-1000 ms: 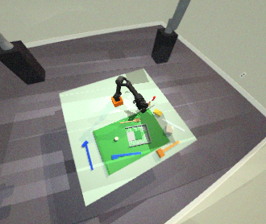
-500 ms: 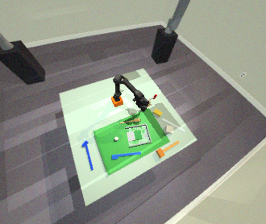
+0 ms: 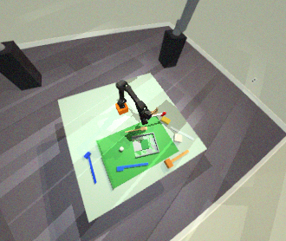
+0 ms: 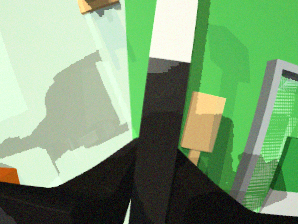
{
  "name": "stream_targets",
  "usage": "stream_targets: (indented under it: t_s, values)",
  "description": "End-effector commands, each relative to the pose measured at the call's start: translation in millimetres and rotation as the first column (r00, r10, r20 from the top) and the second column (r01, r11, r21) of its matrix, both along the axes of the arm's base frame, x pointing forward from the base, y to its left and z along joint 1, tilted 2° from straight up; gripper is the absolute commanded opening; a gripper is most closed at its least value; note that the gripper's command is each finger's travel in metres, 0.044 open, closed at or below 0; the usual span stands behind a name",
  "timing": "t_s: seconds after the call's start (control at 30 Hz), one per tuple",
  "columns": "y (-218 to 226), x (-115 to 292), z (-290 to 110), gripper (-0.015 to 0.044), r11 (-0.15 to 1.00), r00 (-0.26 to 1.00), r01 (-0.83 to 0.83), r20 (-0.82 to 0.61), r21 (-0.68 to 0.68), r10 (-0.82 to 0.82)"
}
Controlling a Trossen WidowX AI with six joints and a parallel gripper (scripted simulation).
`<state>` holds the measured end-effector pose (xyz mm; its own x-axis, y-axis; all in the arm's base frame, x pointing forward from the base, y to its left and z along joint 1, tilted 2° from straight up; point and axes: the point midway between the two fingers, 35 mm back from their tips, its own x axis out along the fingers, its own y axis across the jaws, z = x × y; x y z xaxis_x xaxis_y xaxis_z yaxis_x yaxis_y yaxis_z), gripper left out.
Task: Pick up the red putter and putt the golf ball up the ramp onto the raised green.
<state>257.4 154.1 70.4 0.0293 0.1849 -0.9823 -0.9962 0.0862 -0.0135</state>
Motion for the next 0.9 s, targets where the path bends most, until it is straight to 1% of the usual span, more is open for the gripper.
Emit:
stream_targets:
  t_s: [0.0, 0.2, 0.4, 0.63, 0.87]
  values:
    - [-23.0, 11.2, 2.6, 0.0, 0.993, 0.993, 0.118, 0.003, -0.011, -0.118]
    - [-55.0, 23.5, 4.9, 0.0, 0.964, 0.965, 0.263, 0.012, -0.026, -0.263]
    - [-87.8, 31.6, 8.3, 0.0, 0.911, 0.912, 0.41, 0.01, -0.043, -0.41]
    - [-126.7, 36.1, 12.6, 0.0, 0.82, 0.822, 0.568, 0.007, -0.062, -0.569]
    - [-165.5, 35.7, 17.3, 0.0, 0.705, 0.708, 0.705, 0.009, -0.08, -0.706]
